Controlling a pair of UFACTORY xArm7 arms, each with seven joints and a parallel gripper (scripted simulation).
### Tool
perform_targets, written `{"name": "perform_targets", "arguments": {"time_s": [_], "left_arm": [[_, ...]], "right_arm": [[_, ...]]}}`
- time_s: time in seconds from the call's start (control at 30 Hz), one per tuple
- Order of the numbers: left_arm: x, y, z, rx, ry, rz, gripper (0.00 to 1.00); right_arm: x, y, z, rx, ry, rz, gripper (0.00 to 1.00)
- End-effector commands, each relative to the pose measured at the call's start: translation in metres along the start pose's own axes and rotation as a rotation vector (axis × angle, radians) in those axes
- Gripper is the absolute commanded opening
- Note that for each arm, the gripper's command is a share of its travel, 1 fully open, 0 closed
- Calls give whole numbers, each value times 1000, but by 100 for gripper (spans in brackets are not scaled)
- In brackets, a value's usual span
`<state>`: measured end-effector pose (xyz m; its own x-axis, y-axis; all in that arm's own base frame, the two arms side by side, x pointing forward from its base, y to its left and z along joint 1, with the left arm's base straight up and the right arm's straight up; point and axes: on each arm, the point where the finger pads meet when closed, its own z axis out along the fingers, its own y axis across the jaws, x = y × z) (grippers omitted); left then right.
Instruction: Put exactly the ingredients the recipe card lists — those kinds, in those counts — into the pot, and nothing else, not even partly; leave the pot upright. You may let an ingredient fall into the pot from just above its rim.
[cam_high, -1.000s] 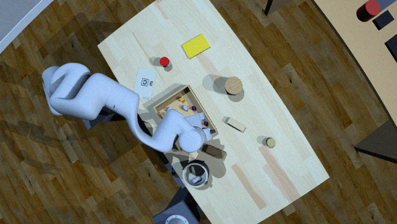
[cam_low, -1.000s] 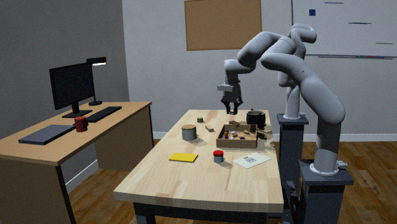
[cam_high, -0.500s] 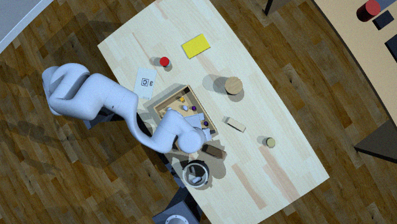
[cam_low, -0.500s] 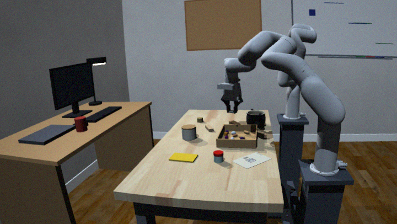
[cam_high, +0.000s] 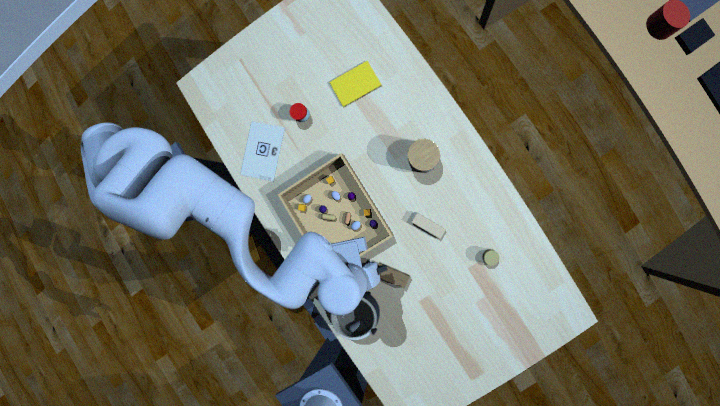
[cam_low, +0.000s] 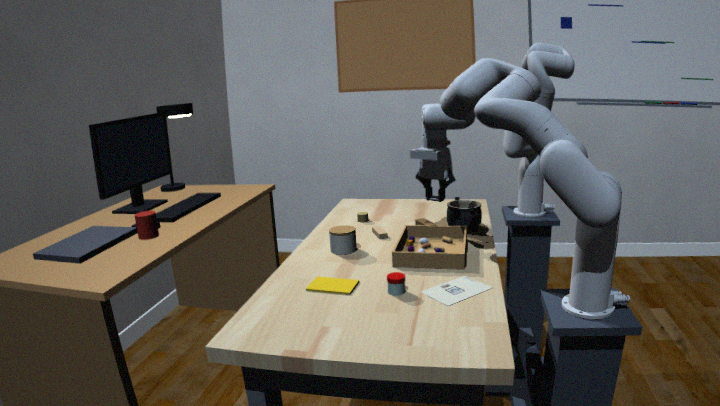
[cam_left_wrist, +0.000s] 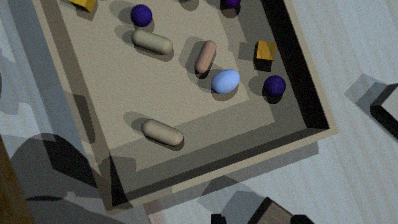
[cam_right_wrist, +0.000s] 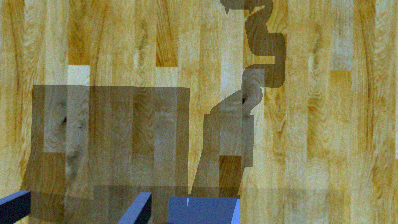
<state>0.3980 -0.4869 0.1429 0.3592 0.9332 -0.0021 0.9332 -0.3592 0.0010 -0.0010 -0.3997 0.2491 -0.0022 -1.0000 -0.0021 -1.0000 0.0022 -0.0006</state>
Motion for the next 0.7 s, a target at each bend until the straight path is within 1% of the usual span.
{"name": "perform_targets", "arguments": {"time_s": [0.0,0.23,0.3,0.47,0.67], "left_arm": [[-39,-10,-1,-1,1,-1,0],[-97,-28,-1,-1,1,-1,0],[-97,-28,-1,-1,1,-1,0],[-124,-37,-1,-1,1,-1,0],[-138,-41,-1,-1,1,-1,0]], "right_arm": [[1,0,-1,0,2,0,100],[1,0,-1,0,2,0,100],[1,0,-1,0,2,0,100],[1,0,-1,0,2,0,100],[1,0,-1,0,2,0,100]]}}
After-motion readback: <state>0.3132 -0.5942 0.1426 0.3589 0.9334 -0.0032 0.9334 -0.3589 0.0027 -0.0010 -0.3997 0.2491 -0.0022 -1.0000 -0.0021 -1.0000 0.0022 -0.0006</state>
